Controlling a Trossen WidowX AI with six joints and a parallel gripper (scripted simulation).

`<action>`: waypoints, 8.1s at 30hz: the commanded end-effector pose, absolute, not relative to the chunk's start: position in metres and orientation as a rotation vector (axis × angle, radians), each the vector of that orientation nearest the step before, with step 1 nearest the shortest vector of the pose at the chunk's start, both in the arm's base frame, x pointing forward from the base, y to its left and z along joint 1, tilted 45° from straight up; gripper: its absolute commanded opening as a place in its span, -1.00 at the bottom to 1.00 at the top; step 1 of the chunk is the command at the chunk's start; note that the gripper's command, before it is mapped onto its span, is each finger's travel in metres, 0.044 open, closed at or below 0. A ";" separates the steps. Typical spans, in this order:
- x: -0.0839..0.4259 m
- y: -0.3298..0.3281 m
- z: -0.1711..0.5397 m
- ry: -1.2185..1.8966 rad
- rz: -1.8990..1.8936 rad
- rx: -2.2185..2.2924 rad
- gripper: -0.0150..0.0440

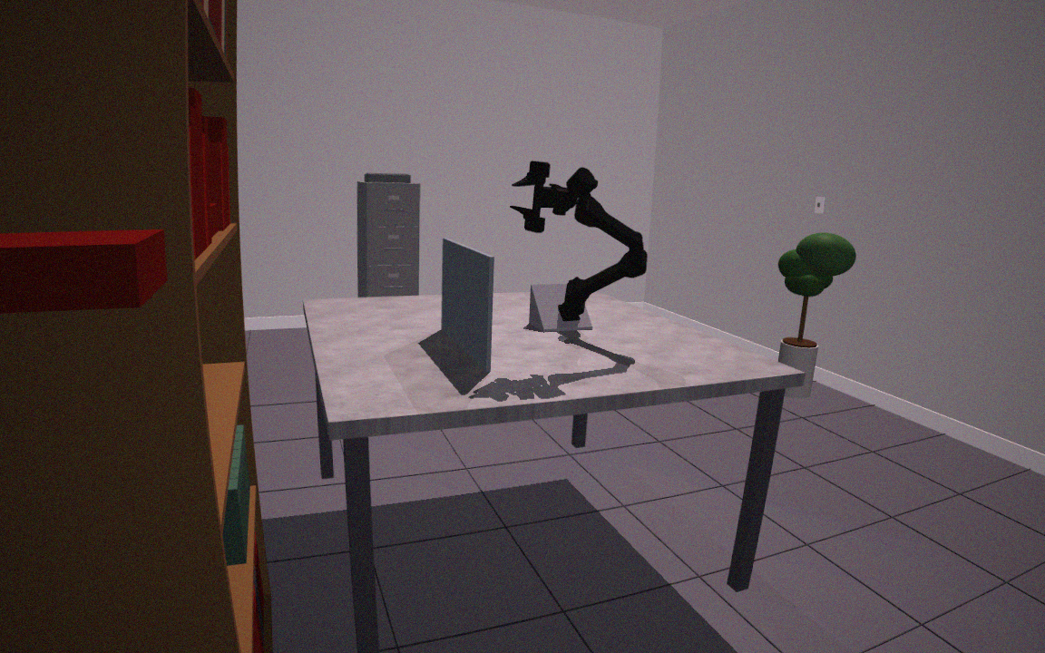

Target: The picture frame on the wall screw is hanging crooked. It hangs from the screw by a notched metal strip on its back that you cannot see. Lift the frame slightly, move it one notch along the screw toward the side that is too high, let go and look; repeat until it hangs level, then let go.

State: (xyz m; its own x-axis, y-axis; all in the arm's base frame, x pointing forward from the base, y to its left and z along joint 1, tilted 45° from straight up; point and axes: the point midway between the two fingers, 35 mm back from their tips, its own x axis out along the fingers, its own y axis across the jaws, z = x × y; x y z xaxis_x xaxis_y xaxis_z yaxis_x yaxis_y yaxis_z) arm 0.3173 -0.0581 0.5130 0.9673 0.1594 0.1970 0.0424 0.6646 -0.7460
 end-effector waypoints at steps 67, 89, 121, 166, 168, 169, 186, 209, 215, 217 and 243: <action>0.249 -0.043 0.273 -0.029 -0.010 2.080 0.39; 0.249 -0.043 0.273 -0.029 -0.010 2.080 0.39; 0.249 -0.043 0.273 -0.029 -0.010 2.080 0.39; 0.244 0.004 0.236 -0.032 -0.005 2.083 0.39; 0.244 0.004 0.236 -0.032 -0.005 2.083 0.39; 0.244 0.004 0.236 -0.032 -0.005 2.083 0.39; 0.278 0.004 0.242 -0.033 -0.003 2.083 0.39; 0.325 0.002 0.237 -0.035 -0.001 2.083 0.39; 0.325 0.002 0.237 -0.035 -0.001 2.083 0.39; 0.327 0.002 0.238 -0.035 -0.001 2.083 0.39; 0.365 0.001 0.238 -0.036 0.002 2.083 0.39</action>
State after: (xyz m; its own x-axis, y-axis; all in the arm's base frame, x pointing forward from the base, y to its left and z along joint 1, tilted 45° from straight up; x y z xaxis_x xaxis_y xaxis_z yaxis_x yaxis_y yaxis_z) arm 0.3602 0.0001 0.2377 0.9994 -0.0300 0.0145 -0.0272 -0.4860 0.8735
